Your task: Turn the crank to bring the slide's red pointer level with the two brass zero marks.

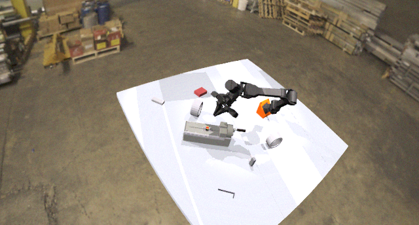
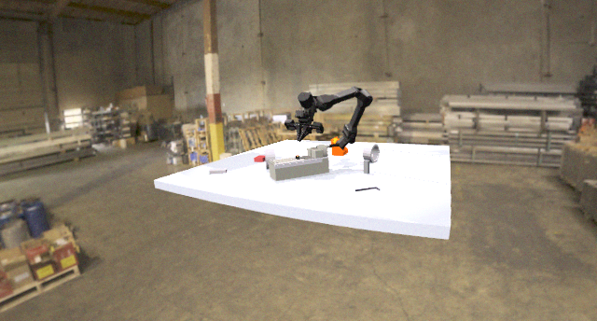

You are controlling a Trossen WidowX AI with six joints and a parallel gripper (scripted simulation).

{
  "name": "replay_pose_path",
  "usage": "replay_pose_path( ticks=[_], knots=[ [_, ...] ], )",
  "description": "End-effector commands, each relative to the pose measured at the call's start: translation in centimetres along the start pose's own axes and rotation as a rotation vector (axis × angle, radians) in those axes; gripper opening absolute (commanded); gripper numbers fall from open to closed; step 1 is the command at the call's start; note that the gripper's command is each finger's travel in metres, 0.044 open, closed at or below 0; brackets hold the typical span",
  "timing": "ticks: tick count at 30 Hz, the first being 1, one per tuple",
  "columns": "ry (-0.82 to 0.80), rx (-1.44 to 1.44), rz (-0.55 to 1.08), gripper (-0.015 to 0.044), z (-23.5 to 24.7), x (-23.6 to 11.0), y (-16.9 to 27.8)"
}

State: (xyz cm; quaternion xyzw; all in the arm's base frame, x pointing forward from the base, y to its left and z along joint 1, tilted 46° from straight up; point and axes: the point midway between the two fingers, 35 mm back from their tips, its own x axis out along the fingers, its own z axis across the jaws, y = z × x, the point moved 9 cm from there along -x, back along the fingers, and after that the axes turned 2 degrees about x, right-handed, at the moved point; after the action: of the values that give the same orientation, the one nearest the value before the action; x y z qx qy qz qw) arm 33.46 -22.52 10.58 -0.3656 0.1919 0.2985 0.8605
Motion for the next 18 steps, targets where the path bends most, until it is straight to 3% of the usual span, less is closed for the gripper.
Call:
replay_pose_path(
  ticks=[1, 16, 18],
  knots=[
    [0.0, 0.0, 0.0, 0.0, 0.0, 0.0, 0.0],
    [0.0, 0.0, 0.0, 0.0, 0.0, 0.0, 0.0],
    [0.0, 0.0, 0.0, 0.0053, 0.0, 0.0, 0.0]
  ],
)
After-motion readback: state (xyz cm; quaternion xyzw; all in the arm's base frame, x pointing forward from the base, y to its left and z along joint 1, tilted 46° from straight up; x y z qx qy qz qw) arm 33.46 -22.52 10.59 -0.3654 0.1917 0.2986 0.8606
